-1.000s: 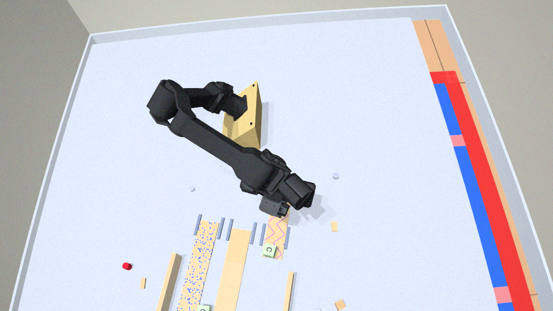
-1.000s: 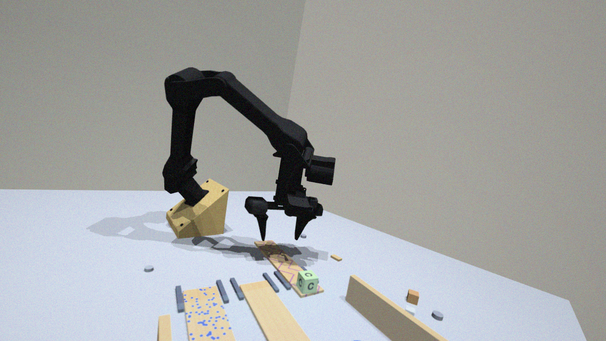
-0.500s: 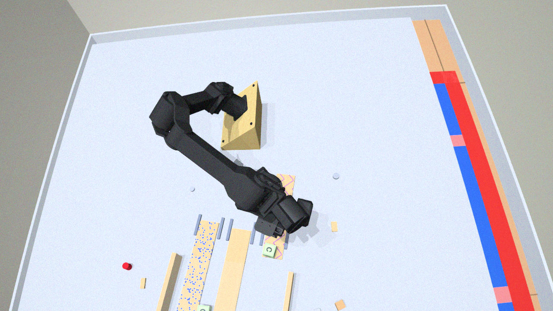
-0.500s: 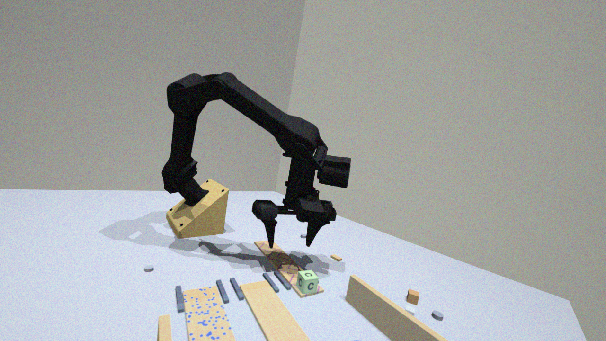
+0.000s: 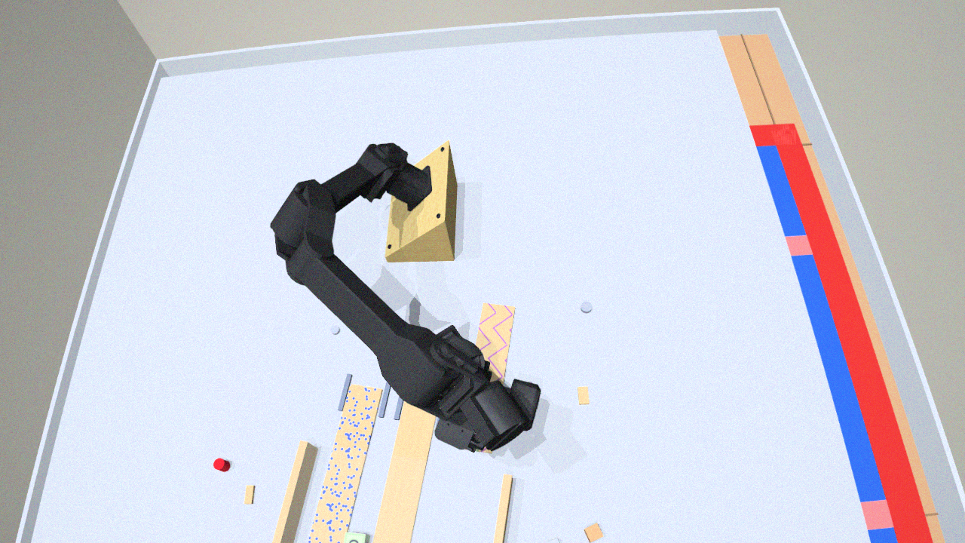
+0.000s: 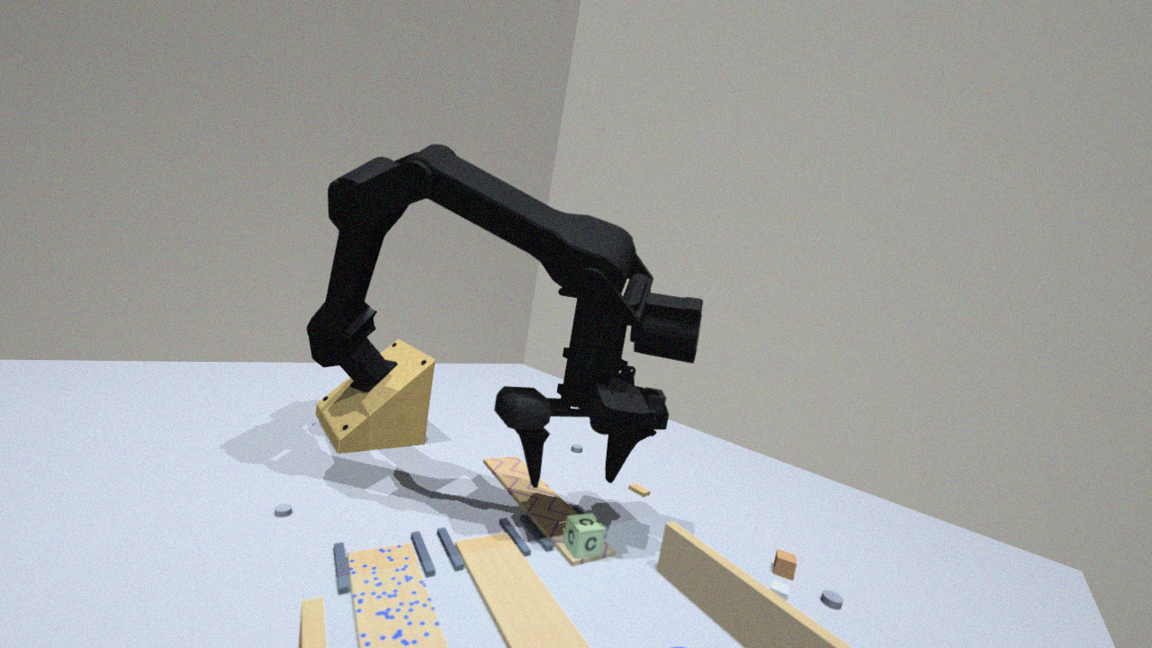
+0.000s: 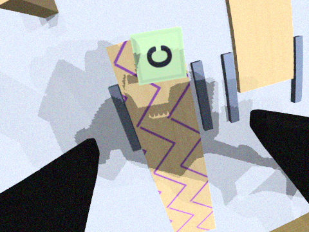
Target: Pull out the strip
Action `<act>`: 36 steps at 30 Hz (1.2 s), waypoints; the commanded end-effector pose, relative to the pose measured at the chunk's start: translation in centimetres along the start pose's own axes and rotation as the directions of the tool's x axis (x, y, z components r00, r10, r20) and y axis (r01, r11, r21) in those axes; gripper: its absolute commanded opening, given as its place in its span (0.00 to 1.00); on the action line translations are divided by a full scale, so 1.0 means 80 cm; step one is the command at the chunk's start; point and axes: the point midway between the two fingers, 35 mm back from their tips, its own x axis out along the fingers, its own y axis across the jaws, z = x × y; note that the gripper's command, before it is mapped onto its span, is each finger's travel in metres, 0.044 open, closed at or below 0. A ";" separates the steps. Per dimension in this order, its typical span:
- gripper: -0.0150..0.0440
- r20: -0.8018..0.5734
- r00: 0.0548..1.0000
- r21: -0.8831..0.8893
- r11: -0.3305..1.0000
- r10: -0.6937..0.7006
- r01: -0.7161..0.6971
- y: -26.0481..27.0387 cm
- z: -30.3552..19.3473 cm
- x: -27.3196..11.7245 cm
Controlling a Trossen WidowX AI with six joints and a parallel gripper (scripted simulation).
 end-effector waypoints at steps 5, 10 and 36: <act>1.00 0.006 1.000 -0.001 1.000 0.000 0.000 0.001 0.036 -0.007; 0.96 0.007 1.000 -0.001 1.000 0.000 0.000 0.001 0.049 -0.010; 0.68 0.008 1.000 -0.001 1.000 -0.001 0.001 0.001 0.050 0.042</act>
